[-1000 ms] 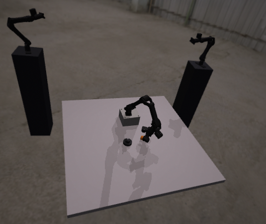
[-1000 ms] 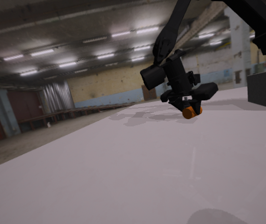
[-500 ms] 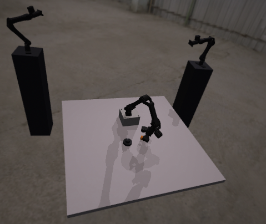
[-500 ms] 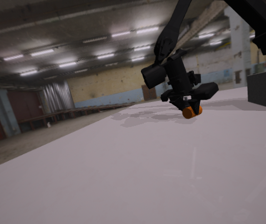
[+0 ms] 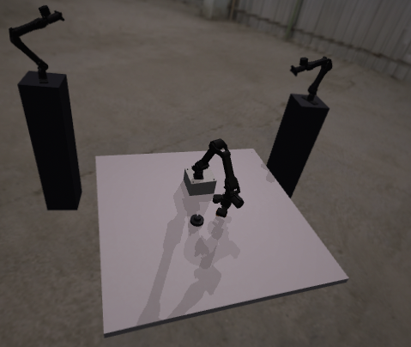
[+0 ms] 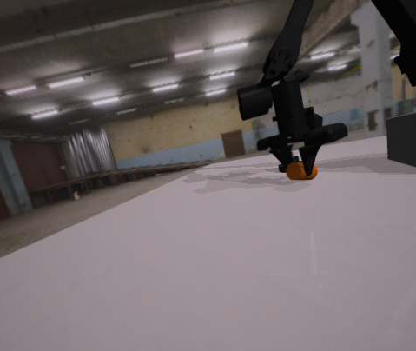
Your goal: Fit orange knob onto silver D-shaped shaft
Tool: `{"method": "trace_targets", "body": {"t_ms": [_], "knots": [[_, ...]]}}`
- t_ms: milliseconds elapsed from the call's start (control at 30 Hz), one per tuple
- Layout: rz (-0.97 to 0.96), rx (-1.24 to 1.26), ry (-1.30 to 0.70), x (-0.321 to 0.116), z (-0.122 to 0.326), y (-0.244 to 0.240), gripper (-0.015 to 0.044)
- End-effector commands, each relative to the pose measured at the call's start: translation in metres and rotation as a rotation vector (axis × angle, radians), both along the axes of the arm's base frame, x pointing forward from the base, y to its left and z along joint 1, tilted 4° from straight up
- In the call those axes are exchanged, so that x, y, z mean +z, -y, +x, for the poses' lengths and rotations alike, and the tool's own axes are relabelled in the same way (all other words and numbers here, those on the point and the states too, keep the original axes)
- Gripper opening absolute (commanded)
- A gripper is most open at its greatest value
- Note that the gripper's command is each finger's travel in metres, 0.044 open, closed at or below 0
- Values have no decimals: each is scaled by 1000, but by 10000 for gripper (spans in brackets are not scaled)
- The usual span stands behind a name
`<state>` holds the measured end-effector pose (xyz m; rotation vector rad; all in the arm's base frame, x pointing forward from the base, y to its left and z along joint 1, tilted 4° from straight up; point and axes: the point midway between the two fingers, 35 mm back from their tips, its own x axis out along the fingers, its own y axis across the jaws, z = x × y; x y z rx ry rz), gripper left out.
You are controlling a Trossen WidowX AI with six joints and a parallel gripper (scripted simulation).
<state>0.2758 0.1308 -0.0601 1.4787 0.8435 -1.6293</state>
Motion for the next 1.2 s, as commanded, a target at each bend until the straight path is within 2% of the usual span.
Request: {"method": "trace_targets", "body": {"t_ms": [0,1167], "knots": [[57,5,31,3,-2,3,181],[507,17,280,9,-19,34,181]]}}
